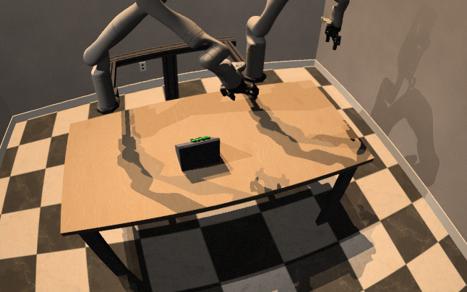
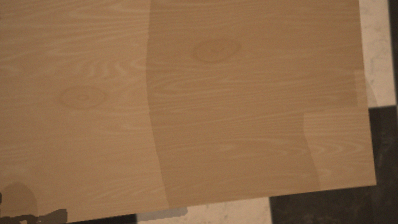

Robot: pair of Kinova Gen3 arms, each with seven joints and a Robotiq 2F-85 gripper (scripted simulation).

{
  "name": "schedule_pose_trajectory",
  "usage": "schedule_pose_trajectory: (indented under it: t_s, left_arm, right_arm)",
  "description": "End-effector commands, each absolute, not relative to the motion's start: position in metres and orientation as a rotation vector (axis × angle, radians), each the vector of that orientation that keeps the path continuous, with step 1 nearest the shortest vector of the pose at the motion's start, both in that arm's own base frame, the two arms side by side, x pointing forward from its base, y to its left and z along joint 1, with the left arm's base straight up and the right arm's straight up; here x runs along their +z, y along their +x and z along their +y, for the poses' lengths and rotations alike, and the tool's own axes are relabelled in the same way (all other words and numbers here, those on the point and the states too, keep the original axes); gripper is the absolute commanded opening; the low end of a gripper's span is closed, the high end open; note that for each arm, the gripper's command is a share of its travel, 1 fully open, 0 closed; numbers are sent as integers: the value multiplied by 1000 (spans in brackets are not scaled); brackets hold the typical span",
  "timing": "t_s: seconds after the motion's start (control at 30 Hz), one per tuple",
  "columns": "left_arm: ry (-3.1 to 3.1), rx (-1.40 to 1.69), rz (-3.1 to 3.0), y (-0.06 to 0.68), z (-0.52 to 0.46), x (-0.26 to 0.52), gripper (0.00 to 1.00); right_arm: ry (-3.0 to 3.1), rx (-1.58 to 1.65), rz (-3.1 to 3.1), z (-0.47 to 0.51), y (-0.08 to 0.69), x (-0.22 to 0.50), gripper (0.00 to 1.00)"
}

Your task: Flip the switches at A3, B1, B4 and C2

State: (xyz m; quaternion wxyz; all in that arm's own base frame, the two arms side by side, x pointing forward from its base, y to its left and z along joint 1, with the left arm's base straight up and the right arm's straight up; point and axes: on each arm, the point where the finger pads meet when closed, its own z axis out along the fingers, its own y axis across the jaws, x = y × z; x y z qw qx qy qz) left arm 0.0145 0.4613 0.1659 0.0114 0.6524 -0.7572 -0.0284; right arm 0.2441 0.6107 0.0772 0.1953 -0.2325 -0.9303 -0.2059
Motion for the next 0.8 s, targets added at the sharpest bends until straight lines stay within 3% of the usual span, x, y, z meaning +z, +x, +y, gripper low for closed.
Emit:
schedule_pose_trajectory:
  t_s: [0.0, 0.77]
  left_arm:
    - [2093, -60, -2321, 11, 458, 177, 1000]
    - [2207, 0, -2236, 6, 450, 200, 1000]
  right_arm:
    - [-651, -580, -2607, 611, 244, 79, 1000]
    - [-651, -580, -2607, 611, 244, 79, 1000]
